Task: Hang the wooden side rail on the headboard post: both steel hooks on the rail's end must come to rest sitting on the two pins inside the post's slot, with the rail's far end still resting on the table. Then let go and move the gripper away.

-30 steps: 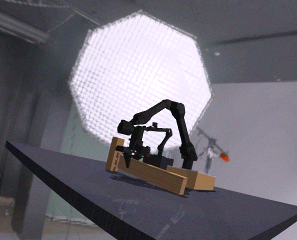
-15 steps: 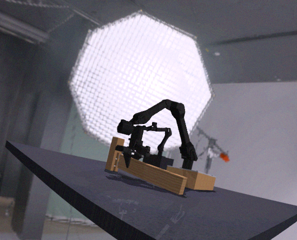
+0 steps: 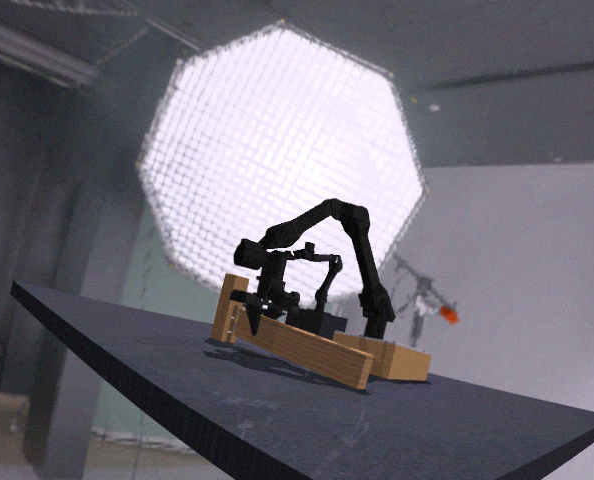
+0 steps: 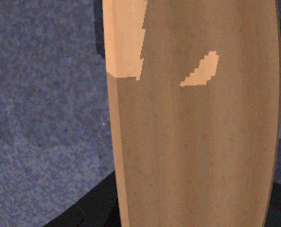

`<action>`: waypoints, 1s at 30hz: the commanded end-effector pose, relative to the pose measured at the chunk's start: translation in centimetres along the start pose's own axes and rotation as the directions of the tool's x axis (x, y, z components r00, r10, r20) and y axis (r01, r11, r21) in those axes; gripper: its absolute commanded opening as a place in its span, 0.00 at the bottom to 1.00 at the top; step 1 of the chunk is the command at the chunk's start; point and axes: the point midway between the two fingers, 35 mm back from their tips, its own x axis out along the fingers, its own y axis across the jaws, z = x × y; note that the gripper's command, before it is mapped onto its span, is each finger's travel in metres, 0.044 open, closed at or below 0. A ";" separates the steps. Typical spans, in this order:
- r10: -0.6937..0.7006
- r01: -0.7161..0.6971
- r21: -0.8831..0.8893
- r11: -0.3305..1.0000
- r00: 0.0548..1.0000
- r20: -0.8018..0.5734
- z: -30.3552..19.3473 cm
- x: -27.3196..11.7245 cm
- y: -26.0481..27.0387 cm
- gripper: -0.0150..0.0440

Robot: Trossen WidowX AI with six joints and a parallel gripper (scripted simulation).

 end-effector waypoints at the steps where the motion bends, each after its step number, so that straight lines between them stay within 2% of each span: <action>1: -0.015 0.015 0.000 1.000 1.000 -0.003 -0.2 -0.3 -0.4 0.25; 30: -0.015 0.015 0.000 1.000 1.000 -0.003 -0.5 -0.1 -0.1 0.25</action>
